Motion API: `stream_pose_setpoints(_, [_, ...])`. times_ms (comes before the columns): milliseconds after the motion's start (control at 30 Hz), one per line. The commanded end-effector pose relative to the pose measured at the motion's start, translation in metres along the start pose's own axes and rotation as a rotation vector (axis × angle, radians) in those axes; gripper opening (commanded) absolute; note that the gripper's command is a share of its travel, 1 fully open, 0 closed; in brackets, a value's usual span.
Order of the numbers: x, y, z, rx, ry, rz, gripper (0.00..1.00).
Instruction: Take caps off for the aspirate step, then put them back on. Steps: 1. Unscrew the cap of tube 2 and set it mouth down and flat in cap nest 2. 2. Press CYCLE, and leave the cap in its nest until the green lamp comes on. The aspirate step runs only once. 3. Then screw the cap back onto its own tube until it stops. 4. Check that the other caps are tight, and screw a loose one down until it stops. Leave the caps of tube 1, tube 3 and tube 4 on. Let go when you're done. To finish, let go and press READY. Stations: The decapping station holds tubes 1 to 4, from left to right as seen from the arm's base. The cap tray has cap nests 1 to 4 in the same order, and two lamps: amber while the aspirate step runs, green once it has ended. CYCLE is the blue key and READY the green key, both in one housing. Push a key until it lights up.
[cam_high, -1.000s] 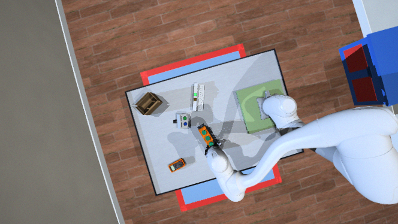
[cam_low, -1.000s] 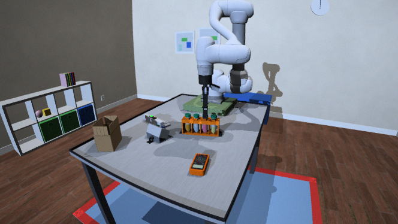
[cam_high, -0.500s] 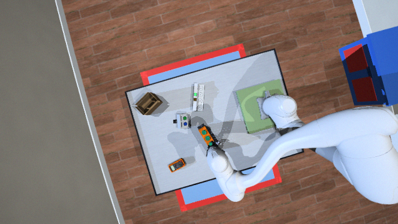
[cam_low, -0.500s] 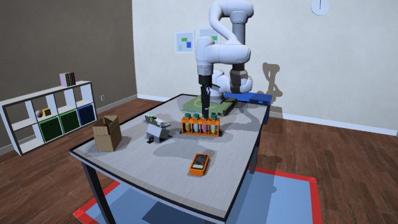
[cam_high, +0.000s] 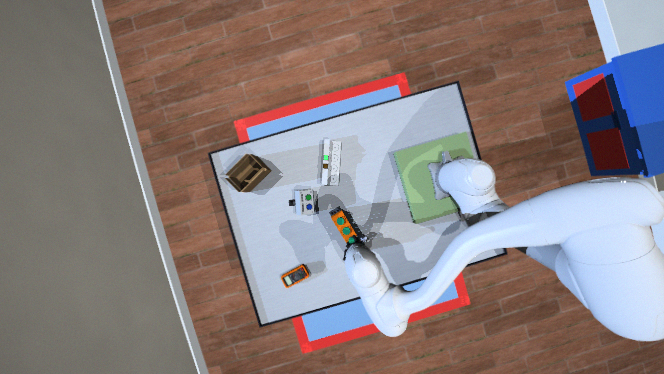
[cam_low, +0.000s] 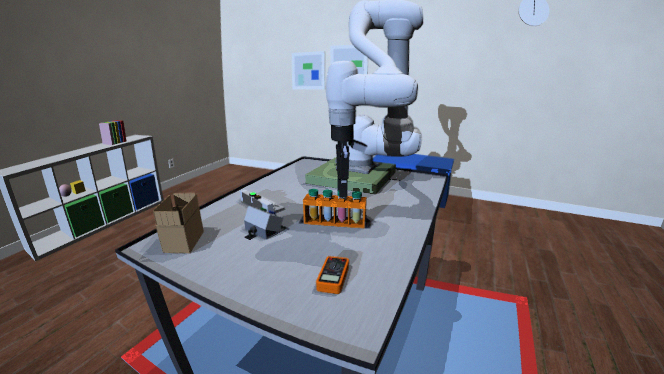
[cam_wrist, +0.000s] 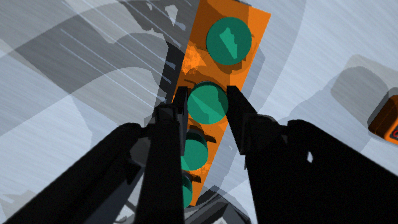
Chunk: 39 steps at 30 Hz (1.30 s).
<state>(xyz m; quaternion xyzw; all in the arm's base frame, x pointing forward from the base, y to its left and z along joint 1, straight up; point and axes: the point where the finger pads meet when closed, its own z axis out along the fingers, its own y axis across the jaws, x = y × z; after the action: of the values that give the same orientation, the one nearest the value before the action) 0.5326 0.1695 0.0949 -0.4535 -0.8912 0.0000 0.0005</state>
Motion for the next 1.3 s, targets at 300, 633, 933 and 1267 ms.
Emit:
stream_pose_setpoints(300, [-0.0008, 0.0016, -0.0029, -0.002, -0.005, 0.423, 0.3])
stream_pose_setpoints(633, [-0.0008, 0.0016, -0.0029, -0.002, -0.004, 0.69, 0.3])
stream_pose_setpoints(933, [-0.0005, 0.001, -0.0009, -0.002, -0.001, 0.709, 0.41])
stream_pose_setpoints(1267, [-0.001, 0.0016, -0.0023, -0.002, -0.005, 0.66, 0.41])
